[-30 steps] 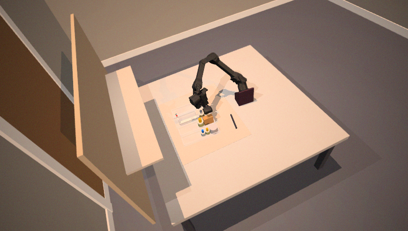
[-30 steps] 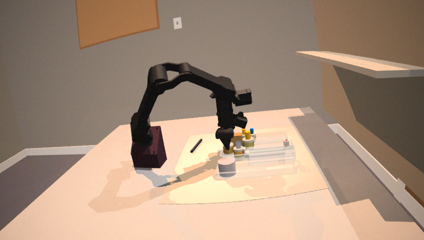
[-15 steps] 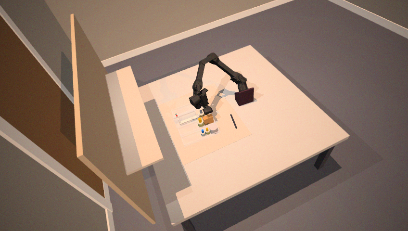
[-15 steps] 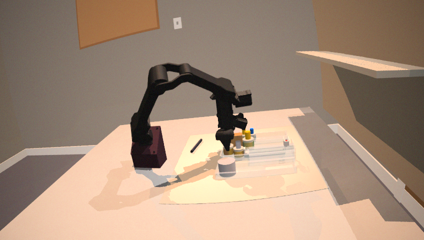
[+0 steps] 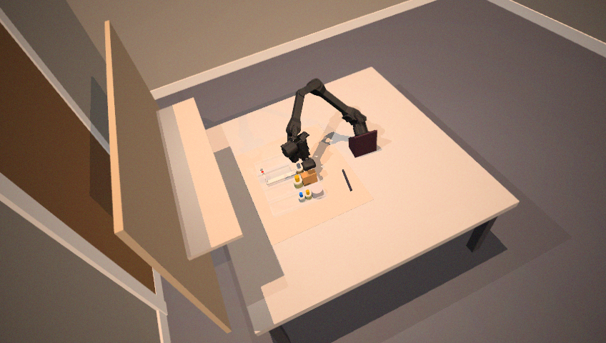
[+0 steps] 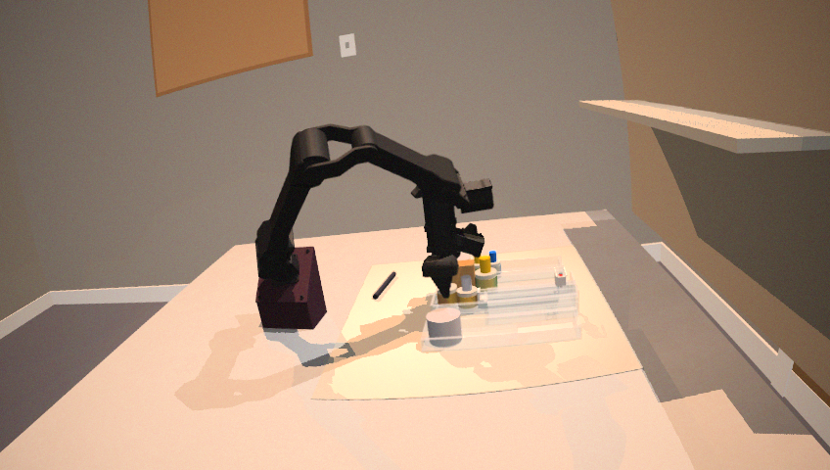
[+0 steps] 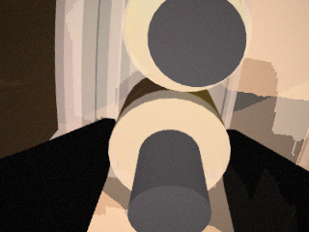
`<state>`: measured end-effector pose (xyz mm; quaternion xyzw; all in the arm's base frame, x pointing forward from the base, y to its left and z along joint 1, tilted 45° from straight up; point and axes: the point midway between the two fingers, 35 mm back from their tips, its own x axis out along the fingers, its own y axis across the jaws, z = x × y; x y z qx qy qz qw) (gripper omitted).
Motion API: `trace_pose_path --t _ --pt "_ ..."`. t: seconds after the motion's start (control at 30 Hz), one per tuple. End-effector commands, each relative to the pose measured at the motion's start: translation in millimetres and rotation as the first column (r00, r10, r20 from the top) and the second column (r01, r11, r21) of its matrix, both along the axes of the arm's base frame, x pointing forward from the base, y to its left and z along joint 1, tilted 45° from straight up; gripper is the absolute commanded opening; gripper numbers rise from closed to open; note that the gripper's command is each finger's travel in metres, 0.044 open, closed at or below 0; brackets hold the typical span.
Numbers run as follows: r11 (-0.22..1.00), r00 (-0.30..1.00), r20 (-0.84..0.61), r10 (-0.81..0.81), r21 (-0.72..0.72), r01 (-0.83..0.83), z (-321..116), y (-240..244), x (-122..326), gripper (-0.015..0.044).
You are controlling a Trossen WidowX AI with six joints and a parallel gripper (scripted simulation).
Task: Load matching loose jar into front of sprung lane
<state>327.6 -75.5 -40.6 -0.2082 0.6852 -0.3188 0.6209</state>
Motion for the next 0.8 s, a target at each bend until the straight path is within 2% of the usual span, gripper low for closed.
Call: trace_pose_path --t 0.0,0.77 --pt "1.0 1.0 0.012 0.001 -0.012 -0.001 -0.1 -4.0 2.3 0.0" --pt "1.0 1.0 0.012 0.001 -0.012 -0.001 -4.0 -7.8 0.2 0.0"
